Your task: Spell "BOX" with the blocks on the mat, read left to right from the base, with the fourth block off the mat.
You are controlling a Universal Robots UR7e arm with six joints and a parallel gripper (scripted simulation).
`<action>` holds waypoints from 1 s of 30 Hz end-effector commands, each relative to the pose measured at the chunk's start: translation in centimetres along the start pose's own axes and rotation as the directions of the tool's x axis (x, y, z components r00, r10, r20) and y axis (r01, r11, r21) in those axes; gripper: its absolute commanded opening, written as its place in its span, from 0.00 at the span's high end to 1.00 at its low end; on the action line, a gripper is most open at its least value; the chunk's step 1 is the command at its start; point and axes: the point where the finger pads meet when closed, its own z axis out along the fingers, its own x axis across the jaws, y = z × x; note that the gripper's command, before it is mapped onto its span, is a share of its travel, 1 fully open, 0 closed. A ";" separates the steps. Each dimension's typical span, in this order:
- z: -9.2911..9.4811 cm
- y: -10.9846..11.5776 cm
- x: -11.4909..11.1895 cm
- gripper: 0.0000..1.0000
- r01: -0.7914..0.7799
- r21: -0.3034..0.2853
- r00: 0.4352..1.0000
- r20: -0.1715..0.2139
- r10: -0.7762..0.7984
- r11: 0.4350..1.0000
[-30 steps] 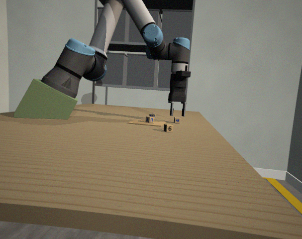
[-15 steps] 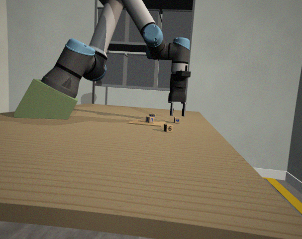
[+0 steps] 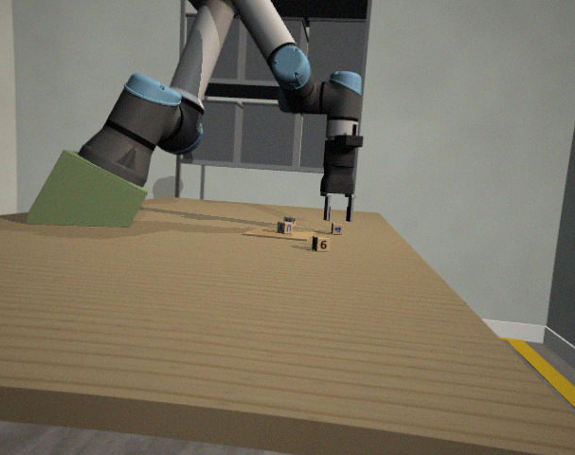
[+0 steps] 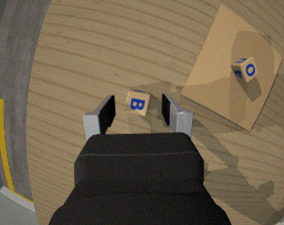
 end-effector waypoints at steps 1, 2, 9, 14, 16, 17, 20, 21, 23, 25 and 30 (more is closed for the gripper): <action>0.0 0.0 0.0 0.00 0.000 0.001 1.000 0.001 0.000 1.000; 0.0 0.0 0.0 0.00 0.000 0.001 1.000 0.001 0.000 1.000; 0.5 0.0 0.0 0.00 0.000 0.001 1.000 0.001 0.000 1.000; 1.0 0.0 0.0 0.00 0.000 0.001 1.000 0.001 0.000 1.000; 1.4 0.0 0.0 0.00 0.000 0.001 1.000 0.001 0.000 1.000; 1.6 0.0 0.0 0.00 0.000 0.001 1.000 0.001 0.000 1.000; 2.2 0.0 0.0 0.00 0.000 0.001 1.000 0.001 0.000 1.000; 2.4 0.0 0.0 0.00 0.000 0.001 1.000 0.001 0.000 1.000; 2.7 0.0 0.0 0.00 0.000 0.001 1.000 0.001 0.000 1.000; 2.9 0.0 0.0 0.00 0.000 0.001 1.000 0.001 0.000 1.000; 3.1 0.0 0.0 0.00 0.000 0.001 1.000 0.001 0.000 1.000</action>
